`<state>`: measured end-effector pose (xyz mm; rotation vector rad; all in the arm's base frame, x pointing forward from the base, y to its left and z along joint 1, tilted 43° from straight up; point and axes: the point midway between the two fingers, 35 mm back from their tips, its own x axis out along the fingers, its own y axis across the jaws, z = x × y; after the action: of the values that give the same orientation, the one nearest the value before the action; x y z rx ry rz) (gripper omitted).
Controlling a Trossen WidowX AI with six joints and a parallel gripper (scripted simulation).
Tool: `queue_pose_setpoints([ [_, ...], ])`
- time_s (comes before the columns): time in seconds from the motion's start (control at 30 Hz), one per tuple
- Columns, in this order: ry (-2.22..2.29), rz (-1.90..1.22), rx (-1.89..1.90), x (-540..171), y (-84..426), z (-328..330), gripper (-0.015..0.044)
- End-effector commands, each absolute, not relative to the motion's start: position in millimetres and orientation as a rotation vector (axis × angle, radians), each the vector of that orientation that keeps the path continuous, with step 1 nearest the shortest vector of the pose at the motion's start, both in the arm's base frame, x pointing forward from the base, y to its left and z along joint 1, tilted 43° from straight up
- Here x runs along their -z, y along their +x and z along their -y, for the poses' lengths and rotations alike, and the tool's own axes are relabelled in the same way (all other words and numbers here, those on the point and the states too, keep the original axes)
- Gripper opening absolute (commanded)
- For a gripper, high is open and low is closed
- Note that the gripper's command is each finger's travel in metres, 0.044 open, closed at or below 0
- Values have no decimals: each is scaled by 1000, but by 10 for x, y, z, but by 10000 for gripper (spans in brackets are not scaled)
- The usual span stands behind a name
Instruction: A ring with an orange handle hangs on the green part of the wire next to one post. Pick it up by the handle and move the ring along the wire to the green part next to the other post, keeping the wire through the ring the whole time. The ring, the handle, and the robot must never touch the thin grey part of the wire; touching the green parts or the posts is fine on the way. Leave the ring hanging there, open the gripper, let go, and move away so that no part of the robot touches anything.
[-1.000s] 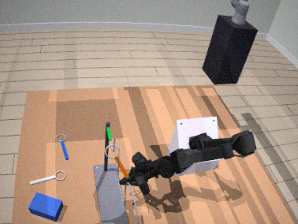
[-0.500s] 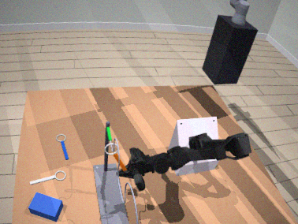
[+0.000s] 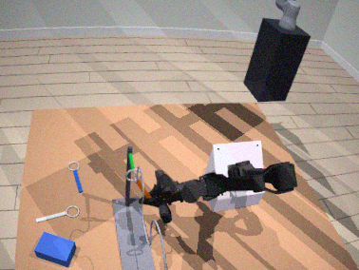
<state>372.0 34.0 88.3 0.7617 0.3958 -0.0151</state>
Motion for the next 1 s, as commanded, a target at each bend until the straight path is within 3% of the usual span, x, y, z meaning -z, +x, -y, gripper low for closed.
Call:
queue_pose_setpoints([
  [0.0, 741, -394, 20, -835, 3718, -279, -150],
  [0.97, 728, -392, 24, -621, 3705, -55, -150],
])
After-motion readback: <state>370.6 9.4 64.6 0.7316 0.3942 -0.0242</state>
